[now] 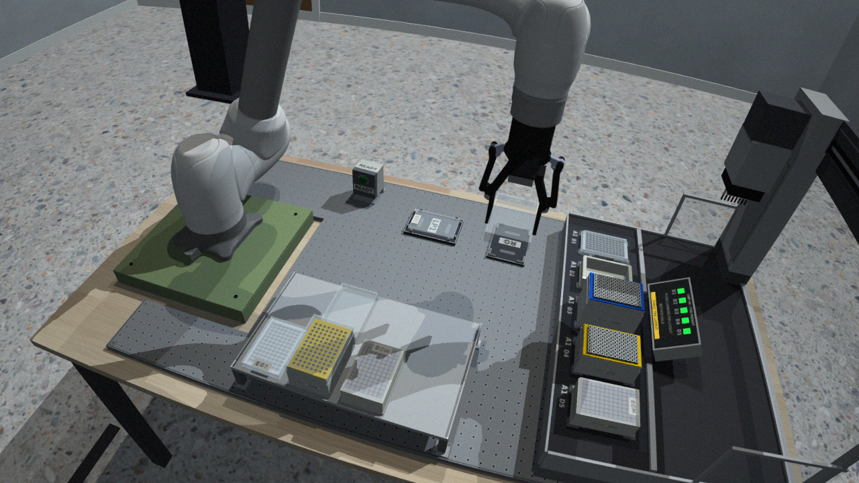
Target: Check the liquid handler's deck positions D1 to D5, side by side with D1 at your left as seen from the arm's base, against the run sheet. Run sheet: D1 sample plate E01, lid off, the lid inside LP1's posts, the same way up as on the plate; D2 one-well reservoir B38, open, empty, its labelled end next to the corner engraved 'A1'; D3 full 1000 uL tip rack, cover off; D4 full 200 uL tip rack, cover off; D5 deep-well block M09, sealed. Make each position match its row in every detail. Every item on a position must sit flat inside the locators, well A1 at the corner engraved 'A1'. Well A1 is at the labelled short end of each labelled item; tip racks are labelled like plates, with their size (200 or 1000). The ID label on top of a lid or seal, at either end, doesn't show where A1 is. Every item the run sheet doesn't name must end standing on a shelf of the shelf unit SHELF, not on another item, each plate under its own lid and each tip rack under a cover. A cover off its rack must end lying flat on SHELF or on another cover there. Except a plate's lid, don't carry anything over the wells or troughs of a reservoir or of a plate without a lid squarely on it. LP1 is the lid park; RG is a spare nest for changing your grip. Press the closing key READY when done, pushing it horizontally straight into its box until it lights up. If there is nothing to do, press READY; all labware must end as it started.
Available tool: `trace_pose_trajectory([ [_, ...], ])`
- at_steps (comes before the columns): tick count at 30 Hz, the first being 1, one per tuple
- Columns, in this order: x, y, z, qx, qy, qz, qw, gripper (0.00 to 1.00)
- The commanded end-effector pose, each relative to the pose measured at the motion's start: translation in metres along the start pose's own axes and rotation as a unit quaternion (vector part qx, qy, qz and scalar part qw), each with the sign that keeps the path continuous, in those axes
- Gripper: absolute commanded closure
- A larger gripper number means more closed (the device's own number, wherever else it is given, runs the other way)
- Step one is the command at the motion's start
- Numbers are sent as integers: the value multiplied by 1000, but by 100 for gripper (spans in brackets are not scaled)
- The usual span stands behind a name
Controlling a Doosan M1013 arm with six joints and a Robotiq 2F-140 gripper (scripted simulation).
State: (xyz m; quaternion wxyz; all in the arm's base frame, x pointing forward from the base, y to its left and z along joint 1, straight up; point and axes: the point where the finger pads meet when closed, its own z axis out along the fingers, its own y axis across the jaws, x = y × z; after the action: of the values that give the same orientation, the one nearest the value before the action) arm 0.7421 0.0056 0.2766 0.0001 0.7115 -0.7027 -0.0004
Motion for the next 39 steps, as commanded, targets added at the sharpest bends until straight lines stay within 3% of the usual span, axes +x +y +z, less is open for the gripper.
trace_pose_trajectory([
  [1, 0, 12, -1, 1, 0, 0, 1000, 90],
  [15, 2, 77, -1, 1, 0, 0, 1000, 90],
  [19, 2, 77, -1, 1, 0, 0, 1000, 90],
  [39, 92, 75, -1, 1, 0, 0, 1000, 90],
])
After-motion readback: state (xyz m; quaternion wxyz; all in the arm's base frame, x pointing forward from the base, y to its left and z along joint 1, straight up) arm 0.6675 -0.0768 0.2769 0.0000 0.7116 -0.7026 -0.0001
